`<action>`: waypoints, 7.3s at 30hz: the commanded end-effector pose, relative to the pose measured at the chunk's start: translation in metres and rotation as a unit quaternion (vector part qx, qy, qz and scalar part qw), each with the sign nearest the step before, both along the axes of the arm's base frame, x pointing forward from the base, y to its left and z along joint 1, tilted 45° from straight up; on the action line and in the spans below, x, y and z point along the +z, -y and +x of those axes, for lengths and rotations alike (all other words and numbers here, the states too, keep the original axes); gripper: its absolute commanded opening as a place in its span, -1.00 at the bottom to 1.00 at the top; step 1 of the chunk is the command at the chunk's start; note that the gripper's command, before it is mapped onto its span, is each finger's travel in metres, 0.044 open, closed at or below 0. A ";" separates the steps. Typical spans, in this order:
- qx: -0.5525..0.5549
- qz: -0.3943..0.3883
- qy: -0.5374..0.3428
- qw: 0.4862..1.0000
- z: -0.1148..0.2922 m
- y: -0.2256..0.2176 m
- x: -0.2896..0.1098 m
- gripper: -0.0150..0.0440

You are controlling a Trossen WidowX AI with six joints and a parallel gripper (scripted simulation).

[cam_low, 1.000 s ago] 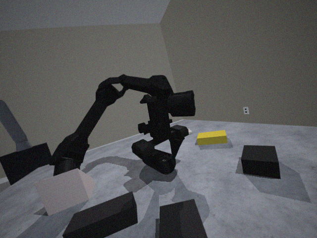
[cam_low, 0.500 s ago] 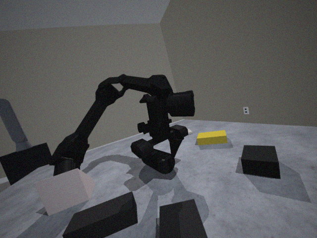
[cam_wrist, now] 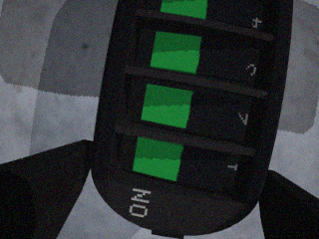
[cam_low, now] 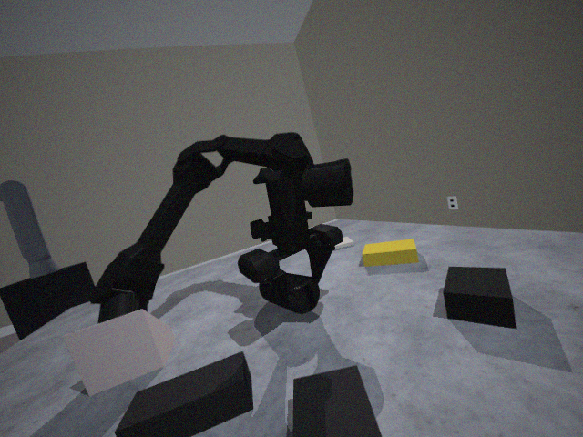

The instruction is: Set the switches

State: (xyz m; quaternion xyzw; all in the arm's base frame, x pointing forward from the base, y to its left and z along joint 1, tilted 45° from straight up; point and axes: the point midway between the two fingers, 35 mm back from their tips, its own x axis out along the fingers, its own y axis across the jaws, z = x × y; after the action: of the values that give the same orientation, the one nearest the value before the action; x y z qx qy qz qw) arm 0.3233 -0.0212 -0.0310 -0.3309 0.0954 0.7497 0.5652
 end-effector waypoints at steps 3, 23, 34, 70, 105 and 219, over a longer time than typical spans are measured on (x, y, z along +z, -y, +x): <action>-0.006 -0.009 0.005 1.000 0.000 0.005 0.009 0.65; -0.011 -0.029 0.012 0.999 -0.003 0.008 0.025 0.65; -0.013 -0.039 0.015 0.999 -0.005 0.009 0.034 0.65; -0.022 -0.073 0.028 0.997 -0.012 0.009 0.063 0.65; -0.029 -0.102 0.038 0.994 -0.021 0.005 0.087 0.64; -0.046 -0.165 0.060 0.983 -0.056 -0.038 0.164 0.65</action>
State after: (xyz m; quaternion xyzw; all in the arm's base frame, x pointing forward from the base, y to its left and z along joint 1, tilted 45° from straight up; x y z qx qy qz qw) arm 0.2689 0.0114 0.1302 -0.4659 0.2067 0.6700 0.5397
